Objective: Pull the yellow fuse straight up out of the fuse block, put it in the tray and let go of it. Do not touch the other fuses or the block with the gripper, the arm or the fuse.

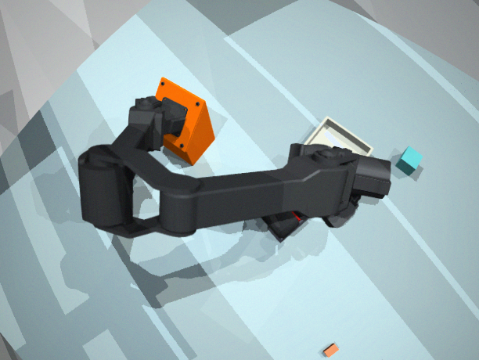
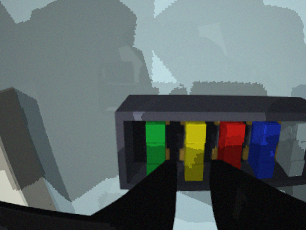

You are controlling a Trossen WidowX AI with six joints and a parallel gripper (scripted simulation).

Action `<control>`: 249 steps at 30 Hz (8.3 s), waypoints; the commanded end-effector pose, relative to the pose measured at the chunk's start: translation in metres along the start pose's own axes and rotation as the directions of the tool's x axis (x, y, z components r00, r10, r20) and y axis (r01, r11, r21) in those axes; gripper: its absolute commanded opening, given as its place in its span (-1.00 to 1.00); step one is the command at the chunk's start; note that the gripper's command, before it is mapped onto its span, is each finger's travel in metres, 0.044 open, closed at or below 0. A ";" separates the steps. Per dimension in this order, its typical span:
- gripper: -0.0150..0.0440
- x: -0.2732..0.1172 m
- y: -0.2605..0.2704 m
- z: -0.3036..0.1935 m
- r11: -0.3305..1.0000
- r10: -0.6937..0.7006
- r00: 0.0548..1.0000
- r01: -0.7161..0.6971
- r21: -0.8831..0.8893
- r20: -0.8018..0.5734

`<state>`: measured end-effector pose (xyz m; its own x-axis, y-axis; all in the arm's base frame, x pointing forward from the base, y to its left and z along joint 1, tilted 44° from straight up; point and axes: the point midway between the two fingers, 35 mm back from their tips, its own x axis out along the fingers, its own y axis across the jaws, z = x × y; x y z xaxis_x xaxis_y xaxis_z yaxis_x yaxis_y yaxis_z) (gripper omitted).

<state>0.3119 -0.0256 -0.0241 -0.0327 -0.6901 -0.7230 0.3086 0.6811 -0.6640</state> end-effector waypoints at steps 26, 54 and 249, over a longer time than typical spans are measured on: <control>-0.26 0.016 -0.002 -0.001 1.000 -0.008 1.000 0.008 -0.005 -0.001; -0.49 0.022 -0.002 -0.001 1.000 -0.003 1.000 0.003 -0.001 -0.003; 0.63 -0.039 0.156 -0.048 1.000 0.001 1.000 -0.001 -0.008 0.003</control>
<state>0.3156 0.1189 -0.1087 -0.0296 -0.6905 -0.7227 0.3008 0.6833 -0.6652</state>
